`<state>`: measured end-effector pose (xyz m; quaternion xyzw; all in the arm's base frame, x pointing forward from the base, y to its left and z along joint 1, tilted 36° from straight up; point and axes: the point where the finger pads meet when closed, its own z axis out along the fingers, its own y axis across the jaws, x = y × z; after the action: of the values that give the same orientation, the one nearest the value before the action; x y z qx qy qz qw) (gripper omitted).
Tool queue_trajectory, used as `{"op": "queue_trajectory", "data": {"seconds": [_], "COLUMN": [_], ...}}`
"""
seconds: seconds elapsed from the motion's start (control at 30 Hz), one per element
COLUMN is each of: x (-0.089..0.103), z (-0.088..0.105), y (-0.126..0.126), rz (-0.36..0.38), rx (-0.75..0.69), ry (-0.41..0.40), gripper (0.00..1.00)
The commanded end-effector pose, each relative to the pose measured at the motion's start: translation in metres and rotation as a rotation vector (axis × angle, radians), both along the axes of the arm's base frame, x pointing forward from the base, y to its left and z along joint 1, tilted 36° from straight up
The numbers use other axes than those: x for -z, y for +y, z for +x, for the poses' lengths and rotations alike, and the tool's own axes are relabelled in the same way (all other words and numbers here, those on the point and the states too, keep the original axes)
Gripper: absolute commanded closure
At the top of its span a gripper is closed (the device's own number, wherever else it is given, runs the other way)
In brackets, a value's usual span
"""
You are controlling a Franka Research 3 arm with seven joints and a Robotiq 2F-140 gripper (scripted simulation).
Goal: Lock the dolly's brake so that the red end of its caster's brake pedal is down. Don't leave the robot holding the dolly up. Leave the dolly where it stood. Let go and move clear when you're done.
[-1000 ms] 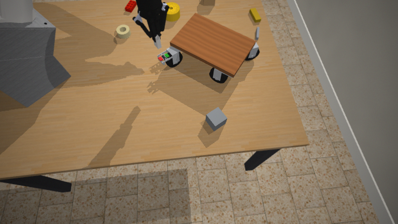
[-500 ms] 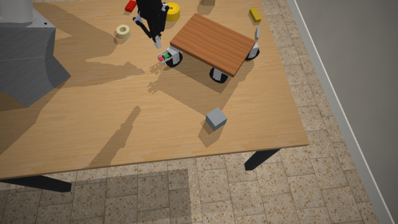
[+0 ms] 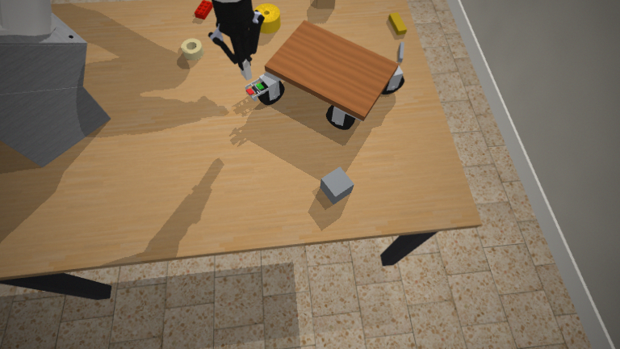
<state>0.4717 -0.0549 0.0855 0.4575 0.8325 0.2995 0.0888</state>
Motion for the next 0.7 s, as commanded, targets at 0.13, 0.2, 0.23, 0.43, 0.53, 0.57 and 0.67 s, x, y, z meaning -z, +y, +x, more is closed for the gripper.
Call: {"op": "queue_trajectory", "data": {"seconds": [0.13, 0.2, 0.23, 0.43, 0.53, 0.57, 0.67], "x": [0.013, 0.014, 0.014, 0.025, 0.03, 0.031, 0.036], "z": [0.008, 0.009, 0.009, 0.014, 0.017, 0.018, 0.02], "y": [0.005, 0.006, 0.006, 0.011, 0.014, 0.014, 0.016], "rz": [-0.011, -0.011, -0.011, -0.011, -0.011, -0.011, -0.011], "rx": [-0.009, -0.009, -0.009, -0.009, -0.009, -0.009, -0.009], "ry": [-0.011, -0.011, -0.011, -0.011, -0.011, -0.011, -0.011], "gripper": [1.0, 1.0, 1.0, 1.0, 1.0, 1.0, 1.0]}}
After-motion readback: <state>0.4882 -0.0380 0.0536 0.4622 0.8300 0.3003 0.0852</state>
